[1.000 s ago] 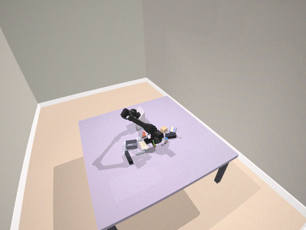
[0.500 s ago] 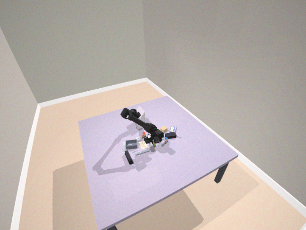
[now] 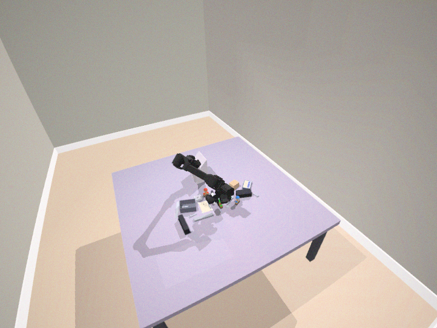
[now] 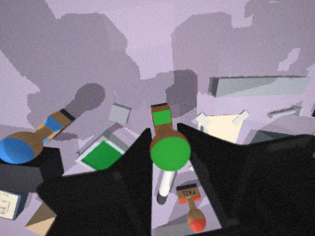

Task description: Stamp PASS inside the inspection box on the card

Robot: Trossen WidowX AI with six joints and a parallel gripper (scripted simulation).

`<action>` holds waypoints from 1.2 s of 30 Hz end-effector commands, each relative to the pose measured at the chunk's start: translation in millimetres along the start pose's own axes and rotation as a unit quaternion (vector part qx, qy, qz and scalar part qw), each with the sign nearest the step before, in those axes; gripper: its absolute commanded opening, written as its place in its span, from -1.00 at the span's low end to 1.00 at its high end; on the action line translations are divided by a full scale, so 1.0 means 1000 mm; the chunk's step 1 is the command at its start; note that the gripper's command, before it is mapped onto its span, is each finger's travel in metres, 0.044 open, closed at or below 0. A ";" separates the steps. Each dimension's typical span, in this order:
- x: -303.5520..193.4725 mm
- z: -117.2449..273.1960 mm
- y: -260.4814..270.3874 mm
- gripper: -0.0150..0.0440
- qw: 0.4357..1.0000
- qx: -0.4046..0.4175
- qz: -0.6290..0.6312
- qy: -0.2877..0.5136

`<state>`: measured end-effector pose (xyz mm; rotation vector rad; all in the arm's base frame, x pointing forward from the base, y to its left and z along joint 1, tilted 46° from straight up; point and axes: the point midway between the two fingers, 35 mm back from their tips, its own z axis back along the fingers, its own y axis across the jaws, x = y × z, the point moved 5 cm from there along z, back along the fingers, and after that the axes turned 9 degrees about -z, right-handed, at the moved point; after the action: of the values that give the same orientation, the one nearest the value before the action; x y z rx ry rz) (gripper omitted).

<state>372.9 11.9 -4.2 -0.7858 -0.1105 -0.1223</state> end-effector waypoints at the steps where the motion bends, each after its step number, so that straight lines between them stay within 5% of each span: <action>1: 0.000 0.003 0.000 -0.49 1.000 0.002 -0.003 0.000; 36: 0.000 0.020 0.001 -0.49 1.000 0.002 -0.003 0.000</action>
<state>371.7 24.8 7.7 -0.7853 -0.1103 -0.1219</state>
